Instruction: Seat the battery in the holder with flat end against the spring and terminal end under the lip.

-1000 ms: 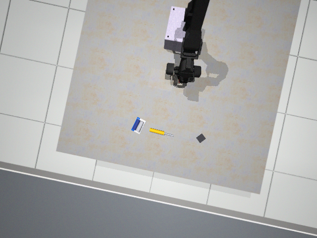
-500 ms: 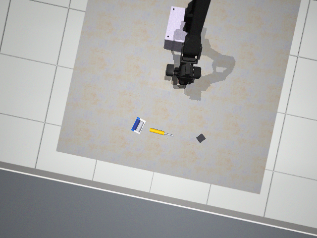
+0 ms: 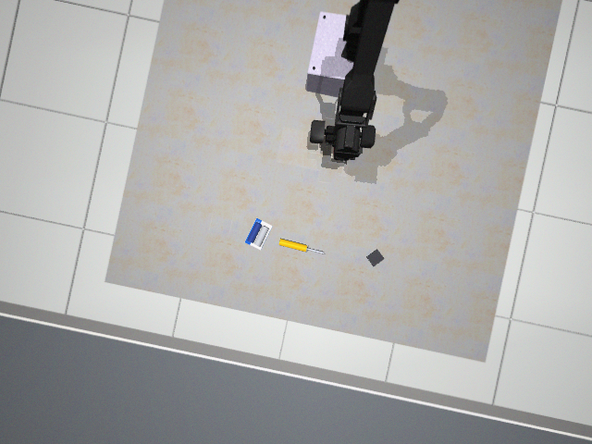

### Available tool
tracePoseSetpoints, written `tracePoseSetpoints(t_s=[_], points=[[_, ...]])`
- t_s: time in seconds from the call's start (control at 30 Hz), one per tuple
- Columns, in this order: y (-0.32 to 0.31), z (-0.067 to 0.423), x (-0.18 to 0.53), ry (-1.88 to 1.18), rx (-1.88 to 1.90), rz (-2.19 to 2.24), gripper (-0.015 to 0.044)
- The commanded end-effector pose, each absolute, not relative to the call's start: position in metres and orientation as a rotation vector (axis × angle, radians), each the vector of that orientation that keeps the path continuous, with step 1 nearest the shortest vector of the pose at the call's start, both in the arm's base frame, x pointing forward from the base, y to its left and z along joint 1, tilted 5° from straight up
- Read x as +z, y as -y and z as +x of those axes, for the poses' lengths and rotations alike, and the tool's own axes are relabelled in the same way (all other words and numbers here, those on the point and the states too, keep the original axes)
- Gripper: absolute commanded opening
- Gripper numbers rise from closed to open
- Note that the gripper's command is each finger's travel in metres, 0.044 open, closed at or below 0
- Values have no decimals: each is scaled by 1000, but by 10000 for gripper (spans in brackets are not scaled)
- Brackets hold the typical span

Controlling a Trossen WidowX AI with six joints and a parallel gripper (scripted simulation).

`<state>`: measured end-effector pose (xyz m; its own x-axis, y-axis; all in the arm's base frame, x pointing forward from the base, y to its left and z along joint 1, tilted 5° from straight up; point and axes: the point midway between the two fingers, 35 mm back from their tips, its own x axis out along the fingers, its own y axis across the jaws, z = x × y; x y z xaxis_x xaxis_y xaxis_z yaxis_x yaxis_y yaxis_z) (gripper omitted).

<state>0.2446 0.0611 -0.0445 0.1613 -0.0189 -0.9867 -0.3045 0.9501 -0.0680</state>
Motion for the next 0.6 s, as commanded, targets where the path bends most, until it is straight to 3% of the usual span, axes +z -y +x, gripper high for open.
tracePoseSetpoints(t_s=[0.0,0.57], points=[[-60,241,-46,-1437,200,-280,71],[-62,251,-45,-1458,200,-281,71]])
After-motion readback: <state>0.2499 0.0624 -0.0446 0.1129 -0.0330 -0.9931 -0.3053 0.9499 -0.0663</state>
